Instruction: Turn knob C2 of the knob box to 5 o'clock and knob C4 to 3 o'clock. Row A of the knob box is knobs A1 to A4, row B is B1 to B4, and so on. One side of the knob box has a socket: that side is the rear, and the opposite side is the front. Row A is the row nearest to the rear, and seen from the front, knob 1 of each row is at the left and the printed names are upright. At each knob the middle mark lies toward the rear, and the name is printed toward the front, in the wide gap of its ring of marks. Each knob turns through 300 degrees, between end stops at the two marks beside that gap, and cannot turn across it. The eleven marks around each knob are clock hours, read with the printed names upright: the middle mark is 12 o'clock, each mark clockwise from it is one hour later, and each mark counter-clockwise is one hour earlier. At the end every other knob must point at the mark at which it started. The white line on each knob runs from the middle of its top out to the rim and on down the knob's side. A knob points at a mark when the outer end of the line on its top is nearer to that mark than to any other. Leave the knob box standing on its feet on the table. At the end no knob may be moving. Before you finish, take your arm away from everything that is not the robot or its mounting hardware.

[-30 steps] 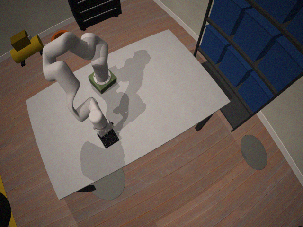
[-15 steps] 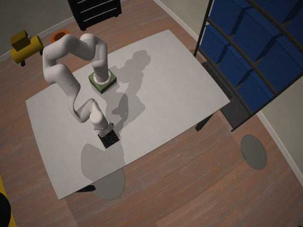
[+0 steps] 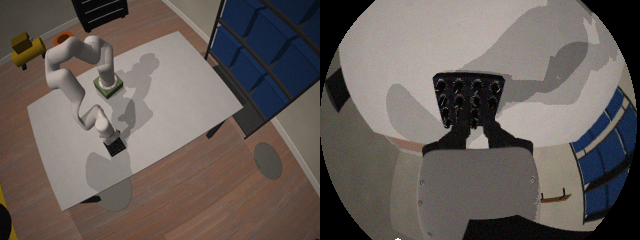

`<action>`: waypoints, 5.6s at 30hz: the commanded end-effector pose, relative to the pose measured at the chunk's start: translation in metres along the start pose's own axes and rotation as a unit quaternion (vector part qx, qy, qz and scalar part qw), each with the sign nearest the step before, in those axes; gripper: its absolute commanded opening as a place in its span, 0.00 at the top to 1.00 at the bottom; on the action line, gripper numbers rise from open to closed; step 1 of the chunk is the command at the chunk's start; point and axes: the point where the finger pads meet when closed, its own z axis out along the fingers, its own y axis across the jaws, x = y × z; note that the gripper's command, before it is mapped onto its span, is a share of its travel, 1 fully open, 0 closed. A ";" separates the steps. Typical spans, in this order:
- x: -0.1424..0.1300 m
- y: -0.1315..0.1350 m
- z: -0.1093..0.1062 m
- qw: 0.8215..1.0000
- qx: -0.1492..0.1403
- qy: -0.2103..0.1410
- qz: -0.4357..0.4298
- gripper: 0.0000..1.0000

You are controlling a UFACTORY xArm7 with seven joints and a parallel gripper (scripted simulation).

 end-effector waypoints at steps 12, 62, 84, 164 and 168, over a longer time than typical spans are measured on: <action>-0.001 -0.001 -0.001 1.000 0.001 -0.001 0.000 0.81; -0.001 -0.001 0.011 1.000 0.001 -0.001 0.000 0.81; -0.001 -0.001 0.011 1.000 0.001 -0.001 0.000 0.81; -0.001 -0.001 0.011 0.990 0.001 -0.001 0.141 0.92; -0.001 -0.001 0.011 0.990 0.001 -0.001 0.141 0.81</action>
